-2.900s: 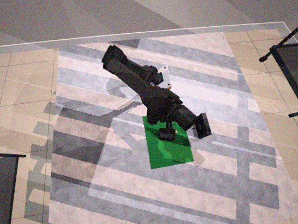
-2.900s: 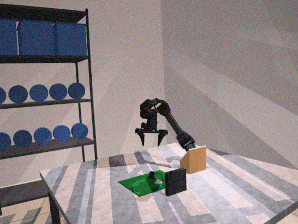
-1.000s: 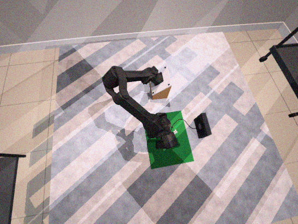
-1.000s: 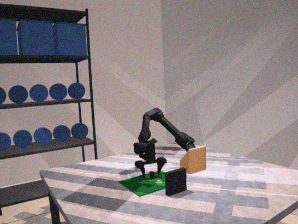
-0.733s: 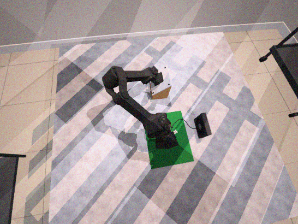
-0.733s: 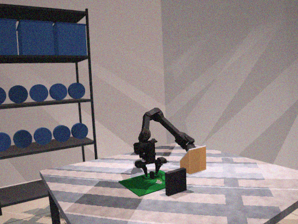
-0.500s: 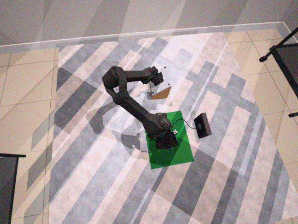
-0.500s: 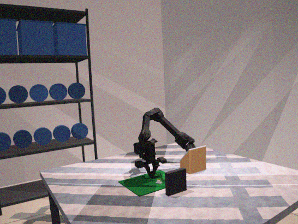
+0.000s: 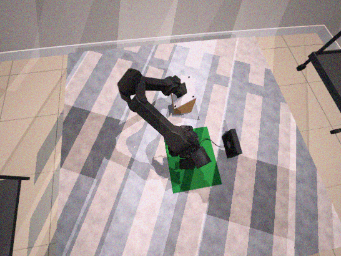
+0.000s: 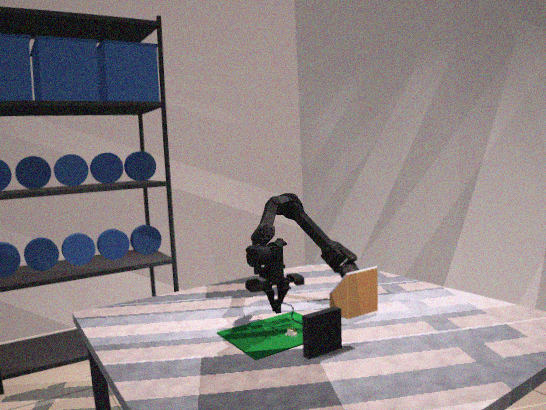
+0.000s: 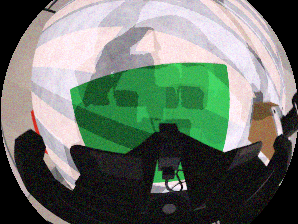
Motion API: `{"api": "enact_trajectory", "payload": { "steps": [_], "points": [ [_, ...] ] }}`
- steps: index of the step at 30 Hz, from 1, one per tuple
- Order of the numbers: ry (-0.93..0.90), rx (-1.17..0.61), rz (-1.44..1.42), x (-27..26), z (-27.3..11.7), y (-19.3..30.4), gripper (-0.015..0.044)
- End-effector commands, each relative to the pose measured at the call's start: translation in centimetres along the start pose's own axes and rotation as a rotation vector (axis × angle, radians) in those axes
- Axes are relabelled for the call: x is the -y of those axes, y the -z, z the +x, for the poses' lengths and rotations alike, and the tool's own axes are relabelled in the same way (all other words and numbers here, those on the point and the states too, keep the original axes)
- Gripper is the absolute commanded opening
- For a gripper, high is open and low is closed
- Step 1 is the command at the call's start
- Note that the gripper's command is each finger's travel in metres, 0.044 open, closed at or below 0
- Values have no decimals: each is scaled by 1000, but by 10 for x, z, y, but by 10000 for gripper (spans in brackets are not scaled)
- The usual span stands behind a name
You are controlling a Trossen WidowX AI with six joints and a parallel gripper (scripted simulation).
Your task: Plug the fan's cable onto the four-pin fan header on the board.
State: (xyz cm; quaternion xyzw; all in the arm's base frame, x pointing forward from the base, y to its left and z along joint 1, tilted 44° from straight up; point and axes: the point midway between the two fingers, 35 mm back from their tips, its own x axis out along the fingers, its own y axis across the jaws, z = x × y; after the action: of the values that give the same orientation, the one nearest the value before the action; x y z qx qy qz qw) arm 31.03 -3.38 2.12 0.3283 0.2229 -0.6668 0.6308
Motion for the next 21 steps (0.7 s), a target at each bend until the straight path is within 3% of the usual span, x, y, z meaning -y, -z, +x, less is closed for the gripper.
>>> {"api": "enact_trajectory", "payload": {
  "steps": [1, 21],
  "points": [
    [14, -2, -42, 2, 0, 6, 0],
    [12, -8, -630, 9, 2, 89, 0]
  ]
}}
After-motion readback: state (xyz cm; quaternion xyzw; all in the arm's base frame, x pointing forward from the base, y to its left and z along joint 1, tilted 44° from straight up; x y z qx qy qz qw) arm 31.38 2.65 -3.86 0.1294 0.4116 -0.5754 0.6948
